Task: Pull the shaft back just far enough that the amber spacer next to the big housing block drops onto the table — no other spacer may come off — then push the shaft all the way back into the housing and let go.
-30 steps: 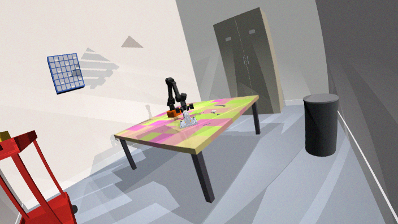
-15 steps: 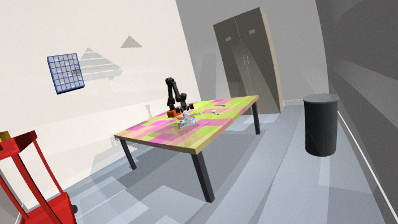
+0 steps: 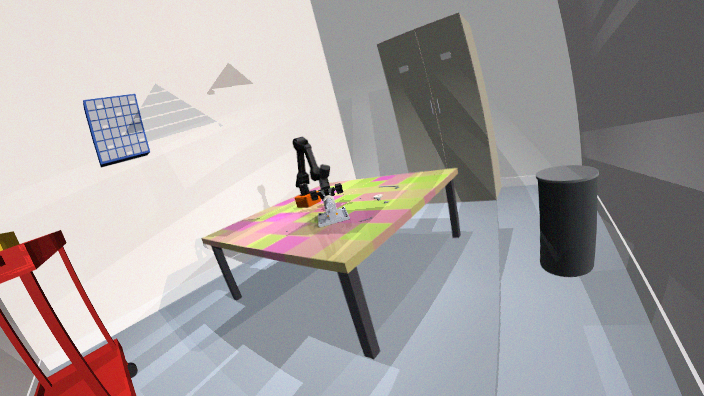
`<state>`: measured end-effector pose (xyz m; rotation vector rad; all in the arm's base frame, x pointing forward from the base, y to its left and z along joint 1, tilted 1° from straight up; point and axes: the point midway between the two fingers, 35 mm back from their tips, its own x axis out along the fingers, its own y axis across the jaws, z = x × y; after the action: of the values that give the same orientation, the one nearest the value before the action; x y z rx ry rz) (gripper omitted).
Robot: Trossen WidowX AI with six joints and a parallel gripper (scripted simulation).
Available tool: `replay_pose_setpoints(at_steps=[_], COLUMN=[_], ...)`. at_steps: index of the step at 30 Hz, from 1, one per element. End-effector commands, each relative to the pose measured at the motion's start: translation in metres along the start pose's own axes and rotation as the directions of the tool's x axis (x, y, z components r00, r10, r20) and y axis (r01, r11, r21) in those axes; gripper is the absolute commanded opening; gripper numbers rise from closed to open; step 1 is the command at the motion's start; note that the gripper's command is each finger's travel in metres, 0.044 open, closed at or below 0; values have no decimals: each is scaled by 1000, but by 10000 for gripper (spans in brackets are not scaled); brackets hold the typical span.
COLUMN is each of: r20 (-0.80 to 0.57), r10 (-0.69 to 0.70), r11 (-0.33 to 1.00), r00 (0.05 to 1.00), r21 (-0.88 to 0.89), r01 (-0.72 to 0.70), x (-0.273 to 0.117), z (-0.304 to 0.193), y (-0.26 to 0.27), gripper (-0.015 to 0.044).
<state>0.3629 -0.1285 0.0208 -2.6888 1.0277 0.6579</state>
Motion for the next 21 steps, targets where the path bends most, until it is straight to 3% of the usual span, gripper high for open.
replay_pose_setpoints(at_steps=[1, 21], r20=[-2, -3], r10=[0, 0], r11=[1000, 1000], r00=[1000, 1000], r21=[-3, -3], r01=[0, 0], x=[2, 7], z=[-2, -5], y=[0, 0], gripper=[0, 0])
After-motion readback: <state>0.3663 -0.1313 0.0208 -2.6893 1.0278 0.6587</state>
